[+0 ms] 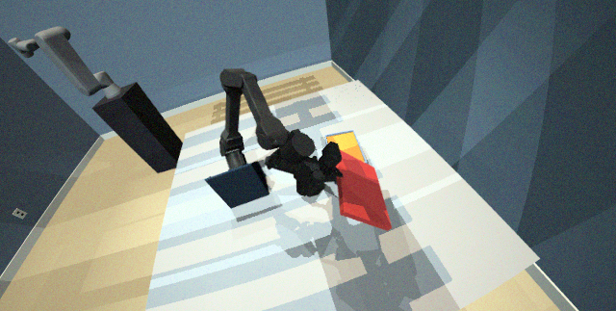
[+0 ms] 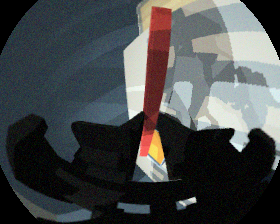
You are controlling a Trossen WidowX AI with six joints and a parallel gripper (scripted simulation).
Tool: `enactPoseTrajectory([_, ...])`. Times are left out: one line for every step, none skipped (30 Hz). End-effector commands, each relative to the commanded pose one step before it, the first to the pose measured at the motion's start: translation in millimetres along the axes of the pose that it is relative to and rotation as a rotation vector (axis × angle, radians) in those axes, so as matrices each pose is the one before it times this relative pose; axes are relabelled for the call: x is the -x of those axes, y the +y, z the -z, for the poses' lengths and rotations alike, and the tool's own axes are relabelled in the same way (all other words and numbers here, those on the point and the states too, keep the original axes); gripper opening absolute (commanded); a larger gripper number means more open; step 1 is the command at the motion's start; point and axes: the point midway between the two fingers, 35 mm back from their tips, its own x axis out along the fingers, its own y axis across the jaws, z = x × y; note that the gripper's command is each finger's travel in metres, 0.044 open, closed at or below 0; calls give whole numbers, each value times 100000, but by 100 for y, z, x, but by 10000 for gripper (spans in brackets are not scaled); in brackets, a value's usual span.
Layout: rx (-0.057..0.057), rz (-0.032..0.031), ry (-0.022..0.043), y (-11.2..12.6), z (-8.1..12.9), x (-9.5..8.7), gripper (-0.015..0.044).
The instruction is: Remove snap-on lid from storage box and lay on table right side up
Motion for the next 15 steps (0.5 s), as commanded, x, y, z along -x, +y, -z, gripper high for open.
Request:
enactPoseTrajectory([648, -701, 418, 184, -760, 189, 0])
enactPoseTrajectory([12, -2, -13, -15, -200, 24, 0])
enactPoseTrajectory([12, -2, -13, -15, -200, 24, 0])
enactPoseTrajectory([12, -2, -13, -15, -200, 24, 0])
enactPoseTrajectory([12, -2, -13, -15, -200, 24, 0])
enactPoseTrajectory([12, -2, -13, -15, -200, 24, 0])
enactPoseTrajectory([12, -2, -13, -15, -200, 24, 0])
enactPoseTrajectory([12, -2, -13, -15, -200, 24, 0])
enactPoseTrajectory([12, -2, -13, -15, -200, 24, 0])
enactPoseTrajectory([12, -2, -13, -15, -200, 24, 0])
enactPoseTrajectory([12, -2, -13, -15, -200, 24, 0])
enactPoseTrajectory([12, -2, -13, -15, -200, 24, 0])
enactPoseTrajectory([12, -2, -13, -15, -200, 24, 0])
enactPoseTrajectory([12, -2, -13, -15, -199, 24, 0])
enactPoseTrajectory([12, -2, -13, -15, -199, 24, 0])
